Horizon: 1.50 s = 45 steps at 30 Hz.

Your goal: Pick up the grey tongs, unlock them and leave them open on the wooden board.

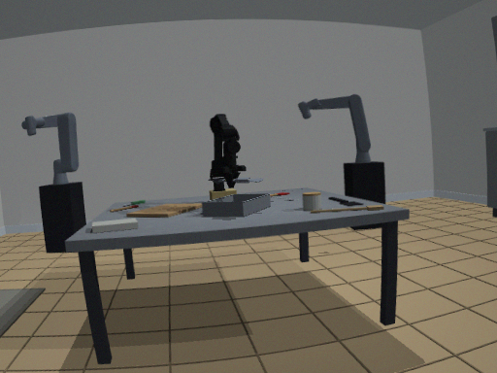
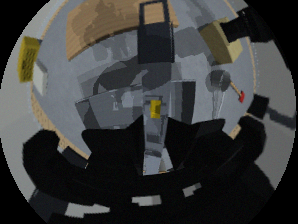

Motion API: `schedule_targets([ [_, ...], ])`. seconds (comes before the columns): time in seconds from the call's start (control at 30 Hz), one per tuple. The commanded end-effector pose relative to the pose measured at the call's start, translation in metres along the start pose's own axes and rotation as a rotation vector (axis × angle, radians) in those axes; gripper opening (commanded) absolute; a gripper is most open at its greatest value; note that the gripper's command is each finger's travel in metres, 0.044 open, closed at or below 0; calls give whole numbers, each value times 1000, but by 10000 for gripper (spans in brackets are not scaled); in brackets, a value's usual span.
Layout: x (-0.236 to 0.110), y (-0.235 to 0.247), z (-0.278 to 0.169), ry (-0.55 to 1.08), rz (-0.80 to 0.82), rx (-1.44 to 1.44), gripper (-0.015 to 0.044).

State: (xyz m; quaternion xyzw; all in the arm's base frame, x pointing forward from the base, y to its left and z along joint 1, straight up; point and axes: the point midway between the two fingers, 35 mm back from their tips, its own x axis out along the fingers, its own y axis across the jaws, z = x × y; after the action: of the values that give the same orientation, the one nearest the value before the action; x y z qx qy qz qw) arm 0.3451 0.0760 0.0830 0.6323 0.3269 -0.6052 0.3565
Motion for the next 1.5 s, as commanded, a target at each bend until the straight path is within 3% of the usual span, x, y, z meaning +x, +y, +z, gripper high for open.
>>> schedule_targets([
  [0.0, -2, 0, -1, 8, -22, -2, -150],
  [0.3, -3, 11, 11, 3, -12, -66, -150],
  [1.47, -25, 92, 140, 0, -14, -838, -150],
])
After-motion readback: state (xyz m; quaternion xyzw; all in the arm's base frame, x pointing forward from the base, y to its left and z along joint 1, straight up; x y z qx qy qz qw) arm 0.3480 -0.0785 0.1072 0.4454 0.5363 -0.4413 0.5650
